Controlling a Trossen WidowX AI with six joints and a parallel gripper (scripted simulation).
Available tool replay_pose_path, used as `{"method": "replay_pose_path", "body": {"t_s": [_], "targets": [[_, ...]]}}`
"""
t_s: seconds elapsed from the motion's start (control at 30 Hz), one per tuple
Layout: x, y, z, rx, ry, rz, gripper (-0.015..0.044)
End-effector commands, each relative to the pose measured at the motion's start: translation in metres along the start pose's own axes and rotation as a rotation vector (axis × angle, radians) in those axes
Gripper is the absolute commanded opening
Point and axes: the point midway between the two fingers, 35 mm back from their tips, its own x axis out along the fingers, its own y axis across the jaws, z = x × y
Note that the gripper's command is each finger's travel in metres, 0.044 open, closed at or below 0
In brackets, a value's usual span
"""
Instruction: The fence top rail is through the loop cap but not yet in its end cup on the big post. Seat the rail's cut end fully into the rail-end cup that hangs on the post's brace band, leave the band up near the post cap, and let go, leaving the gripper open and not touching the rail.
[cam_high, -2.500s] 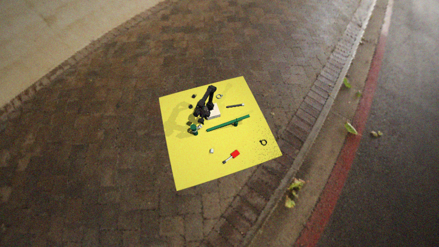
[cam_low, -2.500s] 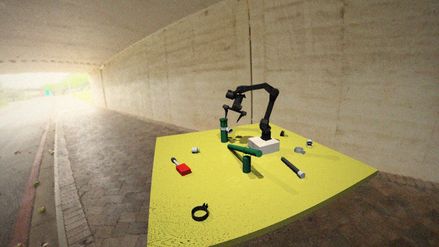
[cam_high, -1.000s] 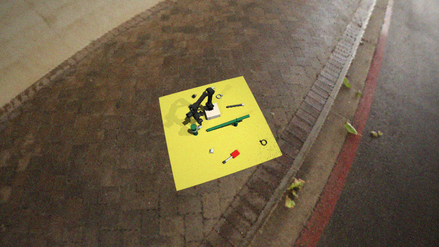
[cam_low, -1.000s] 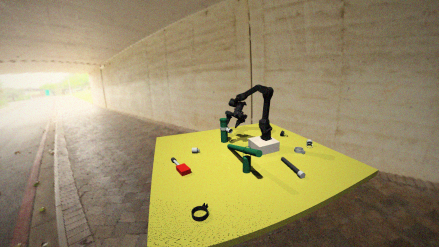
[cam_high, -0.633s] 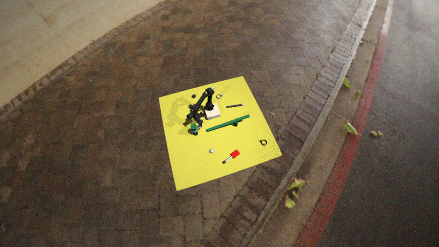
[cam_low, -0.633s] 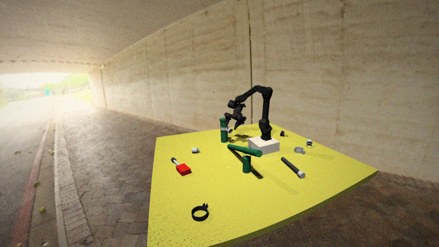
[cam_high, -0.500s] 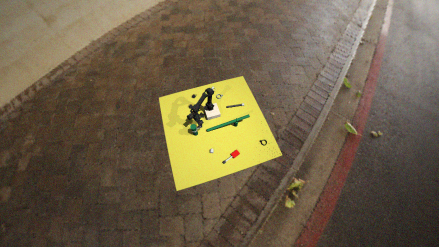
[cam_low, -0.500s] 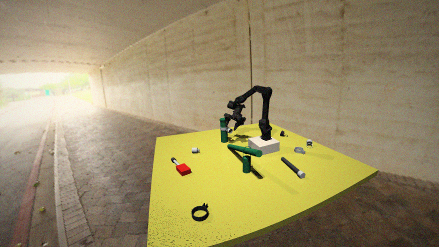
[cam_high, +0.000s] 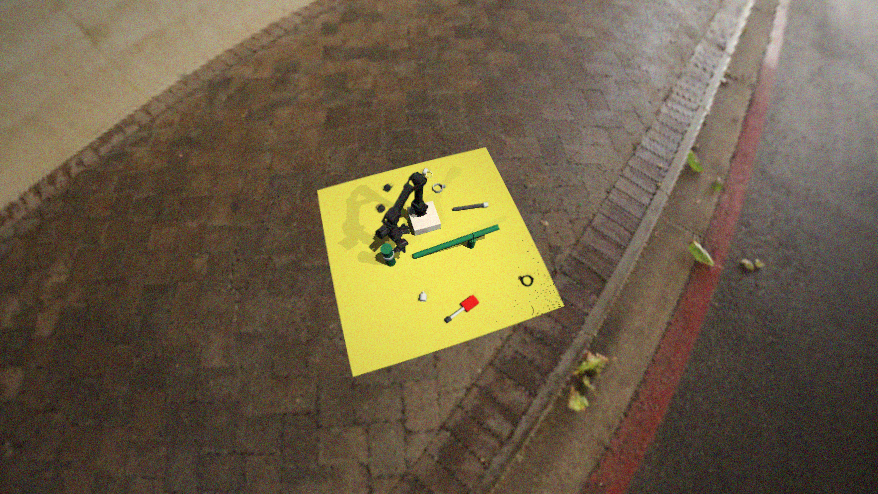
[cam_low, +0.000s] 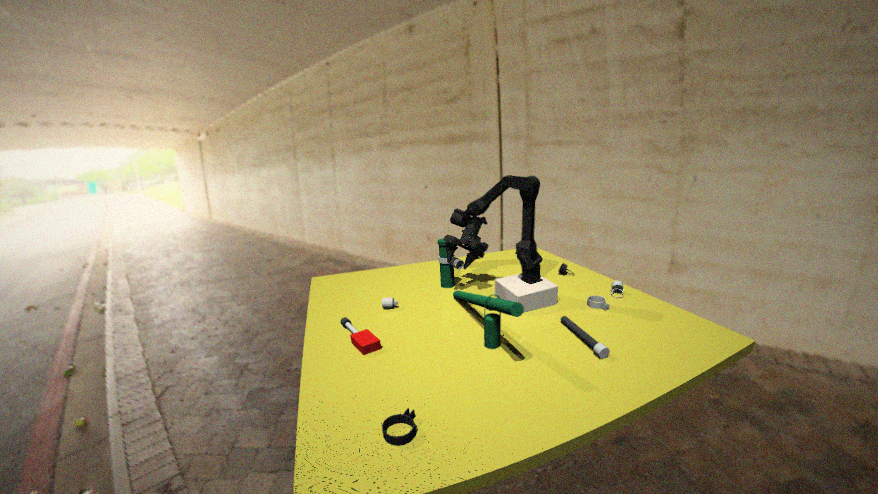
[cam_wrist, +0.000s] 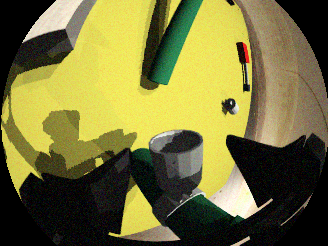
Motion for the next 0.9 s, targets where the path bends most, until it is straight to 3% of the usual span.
{"method": "replay_pose_path", "body": {"t_s": [0.0,0.47,0.87], "targets": [[0.011,0.004,0.004,0.013,-0.013,0.008,0.044],[0.023,0.004,0.005,0.014,-0.013,0.007,0.044],[0.023,0.004,0.005,0.014,-0.013,0.007,0.0125]]}}
